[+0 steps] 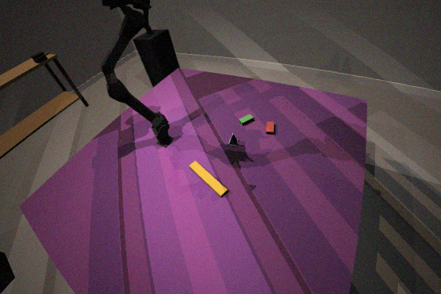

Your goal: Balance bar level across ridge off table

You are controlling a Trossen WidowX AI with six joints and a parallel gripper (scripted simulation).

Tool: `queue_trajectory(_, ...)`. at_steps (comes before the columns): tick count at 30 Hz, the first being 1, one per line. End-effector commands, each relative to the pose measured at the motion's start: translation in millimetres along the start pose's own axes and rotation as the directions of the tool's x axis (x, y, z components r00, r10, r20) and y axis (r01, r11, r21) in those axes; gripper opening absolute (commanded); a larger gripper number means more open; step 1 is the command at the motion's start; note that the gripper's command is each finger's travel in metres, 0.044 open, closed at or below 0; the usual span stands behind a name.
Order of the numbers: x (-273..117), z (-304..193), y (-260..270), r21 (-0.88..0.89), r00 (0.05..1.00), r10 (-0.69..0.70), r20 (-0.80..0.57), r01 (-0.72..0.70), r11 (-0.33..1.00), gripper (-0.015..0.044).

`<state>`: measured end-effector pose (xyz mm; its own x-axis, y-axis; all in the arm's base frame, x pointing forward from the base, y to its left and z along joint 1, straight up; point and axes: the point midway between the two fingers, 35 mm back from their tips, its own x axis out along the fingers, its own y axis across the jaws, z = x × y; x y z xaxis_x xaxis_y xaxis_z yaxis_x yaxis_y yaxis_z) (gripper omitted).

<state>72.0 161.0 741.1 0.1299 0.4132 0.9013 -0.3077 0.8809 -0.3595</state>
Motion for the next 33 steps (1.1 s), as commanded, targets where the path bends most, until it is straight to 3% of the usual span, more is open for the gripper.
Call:
queue_trajectory(1, 0.2, -29.2, 14.0, -0.012, 0.996, 0.049, -0.079, -0.050, 0.999, 0.0315)
queue_trajectory(18, -34.2, -182.3, 45.7, 0.030, 0.847, 0.152, -0.509, -0.159, 0.987, 0.0315)
queue_trajectory(33, -122.7, -316.7, 37.1, 0.081, 0.515, 0.153, -0.843, -0.160, 0.984, 0.0315)
